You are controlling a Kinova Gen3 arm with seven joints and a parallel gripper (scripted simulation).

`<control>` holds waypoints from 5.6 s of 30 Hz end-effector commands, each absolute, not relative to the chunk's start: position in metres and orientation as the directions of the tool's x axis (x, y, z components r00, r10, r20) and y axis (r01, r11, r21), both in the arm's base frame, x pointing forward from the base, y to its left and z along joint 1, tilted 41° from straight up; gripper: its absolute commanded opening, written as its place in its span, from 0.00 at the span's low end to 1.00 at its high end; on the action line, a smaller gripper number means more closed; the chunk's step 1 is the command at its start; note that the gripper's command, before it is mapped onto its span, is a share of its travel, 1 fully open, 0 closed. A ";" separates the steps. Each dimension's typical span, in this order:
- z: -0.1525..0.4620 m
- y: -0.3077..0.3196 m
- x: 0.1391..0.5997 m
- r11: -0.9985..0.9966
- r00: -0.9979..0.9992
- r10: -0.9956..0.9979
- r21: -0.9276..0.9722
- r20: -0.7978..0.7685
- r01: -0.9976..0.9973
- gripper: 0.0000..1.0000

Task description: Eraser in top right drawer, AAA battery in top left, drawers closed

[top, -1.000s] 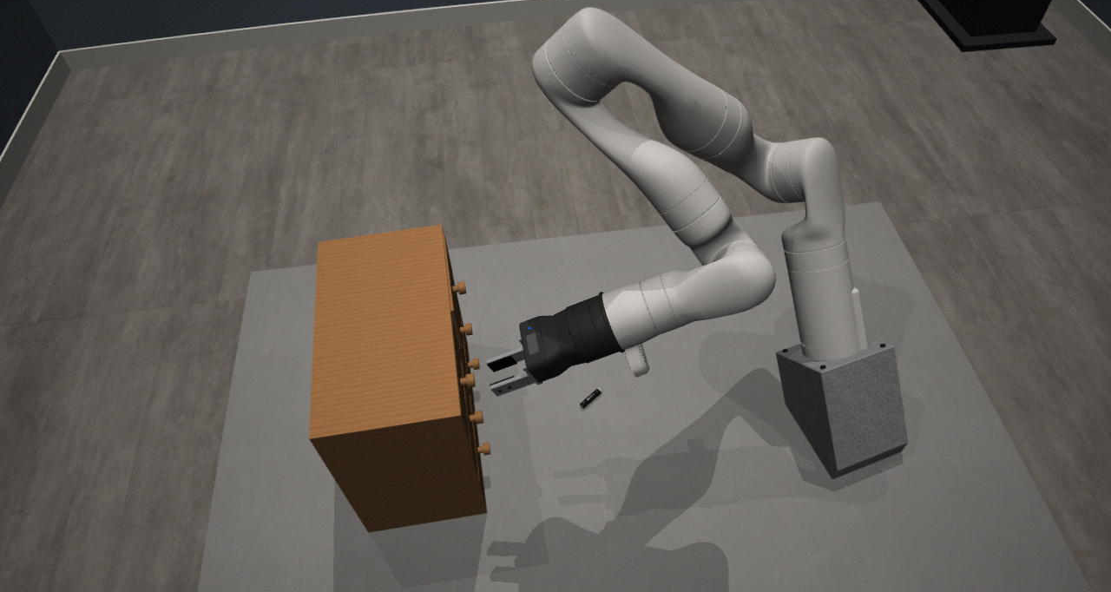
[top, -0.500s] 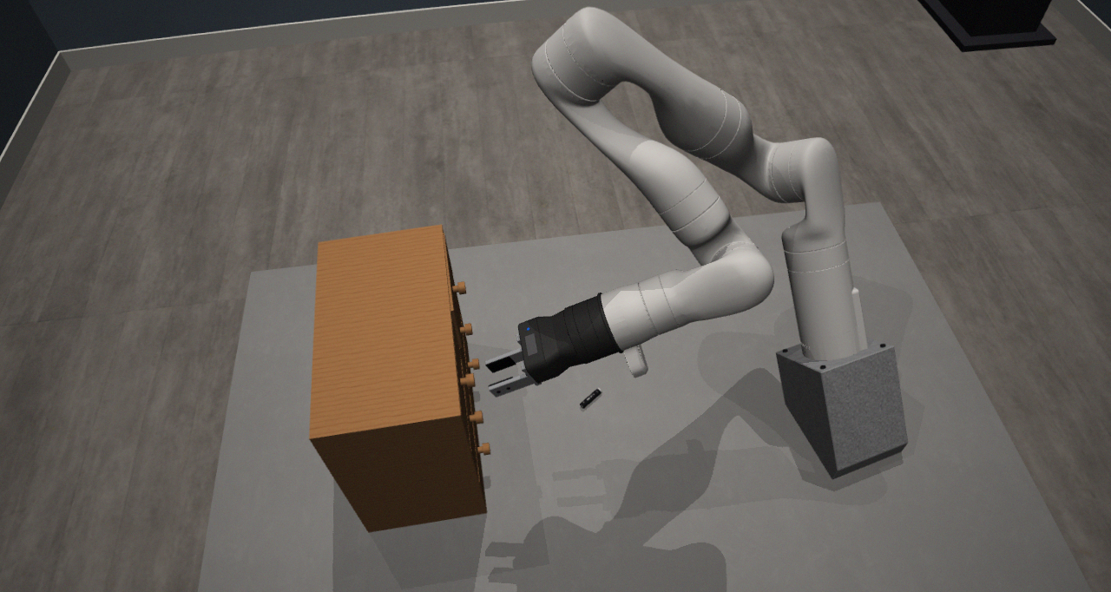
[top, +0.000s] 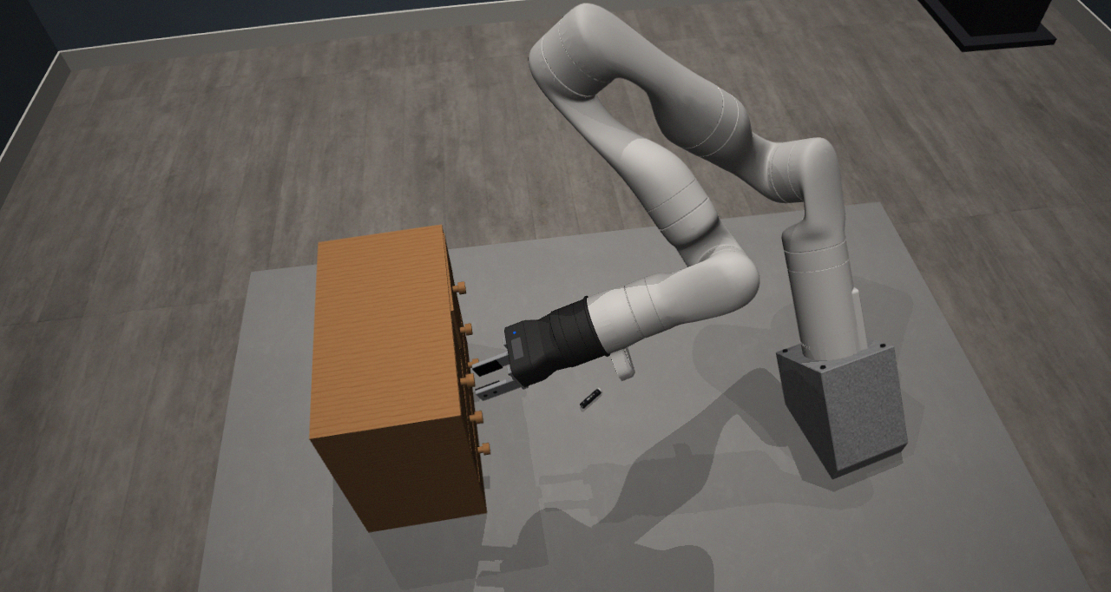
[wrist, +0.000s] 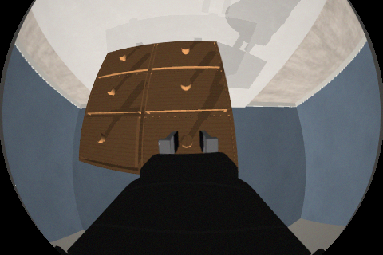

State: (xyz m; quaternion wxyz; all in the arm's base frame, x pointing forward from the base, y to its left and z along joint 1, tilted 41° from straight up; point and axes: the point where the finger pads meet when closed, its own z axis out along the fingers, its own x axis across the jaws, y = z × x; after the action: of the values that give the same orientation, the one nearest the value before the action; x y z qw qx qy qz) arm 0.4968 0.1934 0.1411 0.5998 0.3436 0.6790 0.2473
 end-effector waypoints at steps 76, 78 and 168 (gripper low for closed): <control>0.145 0.193 0.508 0.636 -0.035 0.768 0.753 -0.640 0.169 0.37; 0.145 0.193 0.507 0.636 -0.035 0.768 0.753 -0.640 0.169 0.37; 0.138 0.184 0.443 0.636 -0.035 0.768 0.753 -0.640 0.169 0.43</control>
State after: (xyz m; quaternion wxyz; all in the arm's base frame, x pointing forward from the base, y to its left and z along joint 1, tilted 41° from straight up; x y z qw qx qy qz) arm 0.4432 0.1828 0.1372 0.6019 0.3474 0.6752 0.2472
